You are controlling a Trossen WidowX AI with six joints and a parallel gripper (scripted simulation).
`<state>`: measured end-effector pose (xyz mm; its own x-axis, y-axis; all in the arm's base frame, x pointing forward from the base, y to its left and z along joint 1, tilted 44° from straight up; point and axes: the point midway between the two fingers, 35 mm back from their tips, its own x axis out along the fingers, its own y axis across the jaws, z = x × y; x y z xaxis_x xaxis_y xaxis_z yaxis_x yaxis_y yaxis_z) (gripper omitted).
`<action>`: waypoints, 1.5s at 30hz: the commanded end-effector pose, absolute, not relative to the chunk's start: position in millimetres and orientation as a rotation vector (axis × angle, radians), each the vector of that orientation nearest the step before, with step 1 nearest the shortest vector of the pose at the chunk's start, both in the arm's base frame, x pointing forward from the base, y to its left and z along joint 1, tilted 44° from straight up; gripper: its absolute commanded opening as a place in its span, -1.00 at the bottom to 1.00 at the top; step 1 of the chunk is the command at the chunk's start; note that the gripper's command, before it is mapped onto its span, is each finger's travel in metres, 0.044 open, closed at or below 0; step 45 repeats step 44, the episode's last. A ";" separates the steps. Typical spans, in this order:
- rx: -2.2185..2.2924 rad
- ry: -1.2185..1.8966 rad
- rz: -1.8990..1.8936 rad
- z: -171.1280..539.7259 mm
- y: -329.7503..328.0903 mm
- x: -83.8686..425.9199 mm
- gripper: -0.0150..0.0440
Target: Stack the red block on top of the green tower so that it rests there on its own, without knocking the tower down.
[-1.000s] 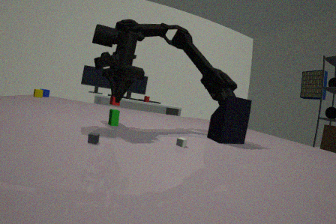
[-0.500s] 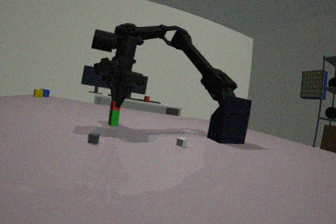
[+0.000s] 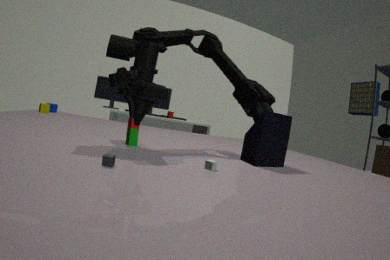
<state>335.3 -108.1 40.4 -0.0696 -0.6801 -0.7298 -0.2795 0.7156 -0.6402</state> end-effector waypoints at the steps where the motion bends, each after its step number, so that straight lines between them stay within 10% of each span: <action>1: -0.791 1.655 -0.393 40.4 -109.0 335.4 -0.49; 7: -0.791 1.655 -0.393 44.1 -105.1 336.0 -0.49; 24: -0.786 1.655 -0.391 40.7 -107.6 335.4 1.00; 45: -0.786 1.655 -0.391 40.7 -107.6 335.4 1.00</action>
